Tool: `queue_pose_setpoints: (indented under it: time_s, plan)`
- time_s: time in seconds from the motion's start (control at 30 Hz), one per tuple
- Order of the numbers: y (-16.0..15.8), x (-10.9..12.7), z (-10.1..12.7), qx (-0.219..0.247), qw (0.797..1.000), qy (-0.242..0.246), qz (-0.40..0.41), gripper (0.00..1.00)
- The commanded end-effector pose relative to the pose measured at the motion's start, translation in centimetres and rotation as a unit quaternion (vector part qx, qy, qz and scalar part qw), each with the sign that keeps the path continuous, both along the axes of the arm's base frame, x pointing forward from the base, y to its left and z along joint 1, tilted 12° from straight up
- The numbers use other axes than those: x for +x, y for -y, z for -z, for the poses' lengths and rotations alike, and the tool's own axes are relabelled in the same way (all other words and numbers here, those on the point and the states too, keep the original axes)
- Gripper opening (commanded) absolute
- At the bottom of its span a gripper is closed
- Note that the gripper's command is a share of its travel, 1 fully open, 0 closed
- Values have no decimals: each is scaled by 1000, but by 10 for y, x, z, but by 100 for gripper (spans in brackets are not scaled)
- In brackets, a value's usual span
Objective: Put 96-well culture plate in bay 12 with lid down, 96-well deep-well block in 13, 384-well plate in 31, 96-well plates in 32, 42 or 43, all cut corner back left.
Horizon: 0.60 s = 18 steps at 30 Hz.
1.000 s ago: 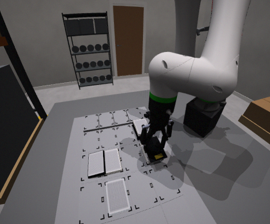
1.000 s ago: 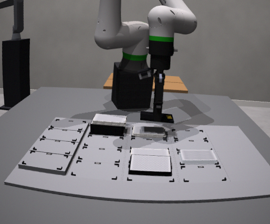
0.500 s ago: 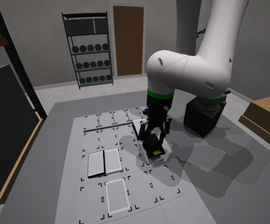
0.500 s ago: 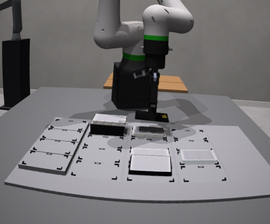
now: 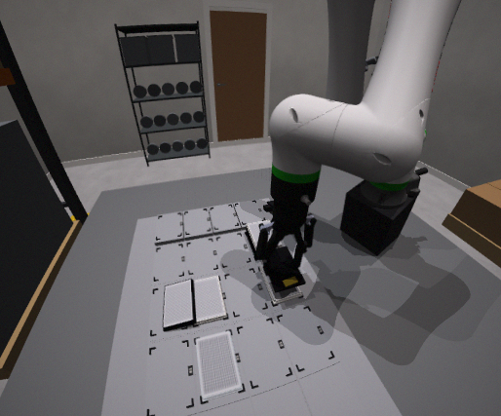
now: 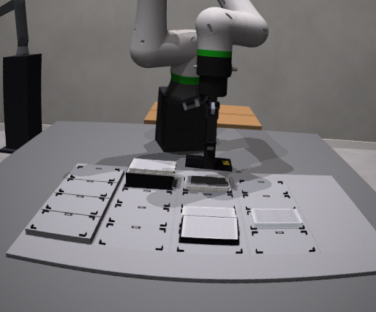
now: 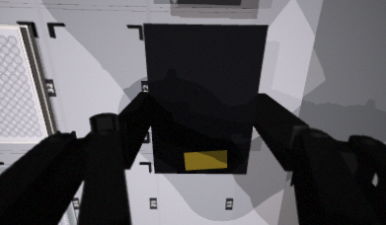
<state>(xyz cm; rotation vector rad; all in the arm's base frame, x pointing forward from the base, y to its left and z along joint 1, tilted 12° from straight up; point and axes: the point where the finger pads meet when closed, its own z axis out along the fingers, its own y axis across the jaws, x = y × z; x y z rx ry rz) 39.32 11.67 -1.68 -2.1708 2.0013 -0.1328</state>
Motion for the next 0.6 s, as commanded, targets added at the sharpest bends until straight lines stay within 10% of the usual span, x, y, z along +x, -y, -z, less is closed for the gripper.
queue_pose_setpoints:
  time_s: [0.0, 0.57]
  plan:
    - [0, 1, 2, 0, 1000, 0, 0, 10]
    - [-2, 5, 22, 0, 1000, 0, 0, 10]
